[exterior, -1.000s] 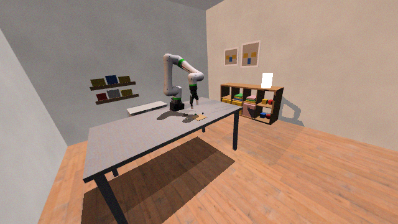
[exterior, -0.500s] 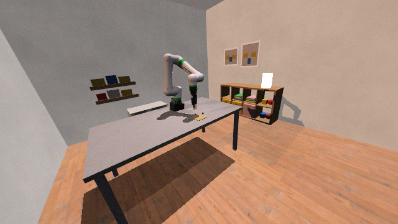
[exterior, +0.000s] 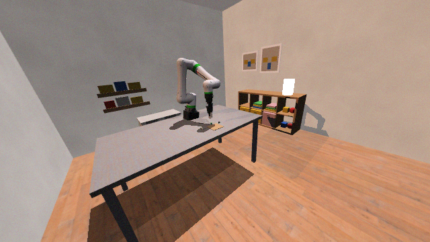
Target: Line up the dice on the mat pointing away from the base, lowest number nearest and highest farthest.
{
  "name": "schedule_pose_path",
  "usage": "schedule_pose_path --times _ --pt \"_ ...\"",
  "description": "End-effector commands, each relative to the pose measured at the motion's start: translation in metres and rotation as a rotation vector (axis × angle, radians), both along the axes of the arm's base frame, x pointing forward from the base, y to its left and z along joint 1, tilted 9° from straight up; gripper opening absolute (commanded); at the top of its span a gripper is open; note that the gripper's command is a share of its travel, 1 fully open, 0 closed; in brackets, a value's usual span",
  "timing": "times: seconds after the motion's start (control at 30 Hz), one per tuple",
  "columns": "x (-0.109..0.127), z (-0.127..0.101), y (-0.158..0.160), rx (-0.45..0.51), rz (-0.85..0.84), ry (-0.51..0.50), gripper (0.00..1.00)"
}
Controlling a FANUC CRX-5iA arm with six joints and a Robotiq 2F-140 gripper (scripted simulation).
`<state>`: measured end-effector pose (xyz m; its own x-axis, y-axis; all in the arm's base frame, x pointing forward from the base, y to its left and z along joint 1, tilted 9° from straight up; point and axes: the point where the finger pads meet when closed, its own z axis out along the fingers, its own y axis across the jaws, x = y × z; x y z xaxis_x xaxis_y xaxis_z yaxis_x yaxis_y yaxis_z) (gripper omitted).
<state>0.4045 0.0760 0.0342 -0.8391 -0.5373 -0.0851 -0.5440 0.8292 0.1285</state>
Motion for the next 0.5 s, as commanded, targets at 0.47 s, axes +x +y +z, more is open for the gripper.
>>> schedule_pose_path --times 0.47 --pt "0.0003 -0.0018 0.0003 0.000 0.000 0.000 0.19"
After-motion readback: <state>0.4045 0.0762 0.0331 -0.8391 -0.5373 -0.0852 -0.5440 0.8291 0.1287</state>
